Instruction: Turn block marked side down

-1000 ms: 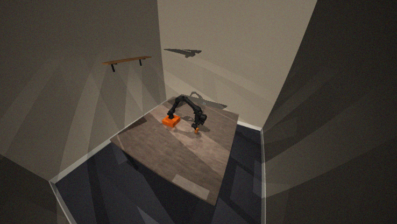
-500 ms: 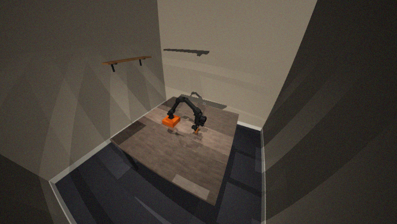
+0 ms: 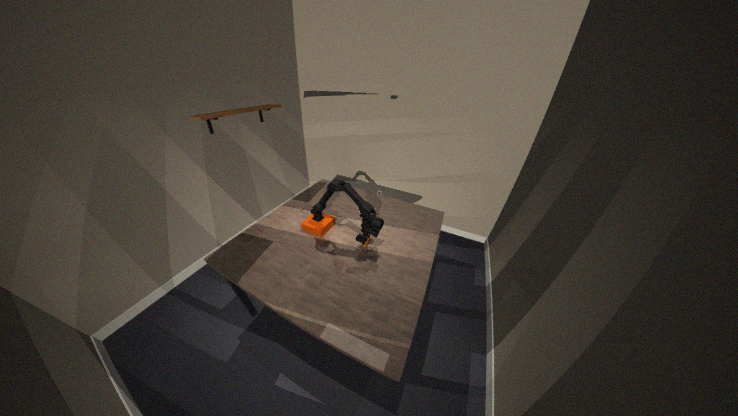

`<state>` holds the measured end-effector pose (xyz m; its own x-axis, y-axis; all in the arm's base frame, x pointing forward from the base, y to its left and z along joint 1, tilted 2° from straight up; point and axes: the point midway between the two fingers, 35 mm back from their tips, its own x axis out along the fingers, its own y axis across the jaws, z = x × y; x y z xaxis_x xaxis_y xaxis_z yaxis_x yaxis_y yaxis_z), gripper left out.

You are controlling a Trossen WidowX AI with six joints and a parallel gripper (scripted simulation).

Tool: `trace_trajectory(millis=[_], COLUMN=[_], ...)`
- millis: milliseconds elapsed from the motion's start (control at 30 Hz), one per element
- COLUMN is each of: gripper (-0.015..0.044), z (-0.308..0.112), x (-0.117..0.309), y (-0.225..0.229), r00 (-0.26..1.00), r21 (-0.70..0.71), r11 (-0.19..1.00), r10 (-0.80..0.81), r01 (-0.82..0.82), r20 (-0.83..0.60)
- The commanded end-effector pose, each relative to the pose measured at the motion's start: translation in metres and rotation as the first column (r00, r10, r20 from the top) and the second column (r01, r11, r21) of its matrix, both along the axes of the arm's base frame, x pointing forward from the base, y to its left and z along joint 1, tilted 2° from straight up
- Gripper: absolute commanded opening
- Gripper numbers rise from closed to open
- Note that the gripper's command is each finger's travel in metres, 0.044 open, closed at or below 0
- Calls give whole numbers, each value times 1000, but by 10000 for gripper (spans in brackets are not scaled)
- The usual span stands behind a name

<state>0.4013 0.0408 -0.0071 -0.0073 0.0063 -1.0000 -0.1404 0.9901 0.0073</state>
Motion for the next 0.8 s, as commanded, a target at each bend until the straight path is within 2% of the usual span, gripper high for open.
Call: trace_trajectory(millis=[0,667,767], gripper=[276,142,64], z=[-1,-1,10], x=[0,0,1], y=[0,0,0], r00=[1000,1000,1000], r21=[-3,-3,-3], r11=[1000,1000,1000], r10=[0,0,0], r01=[0,0,0], r20=[1,1,1])
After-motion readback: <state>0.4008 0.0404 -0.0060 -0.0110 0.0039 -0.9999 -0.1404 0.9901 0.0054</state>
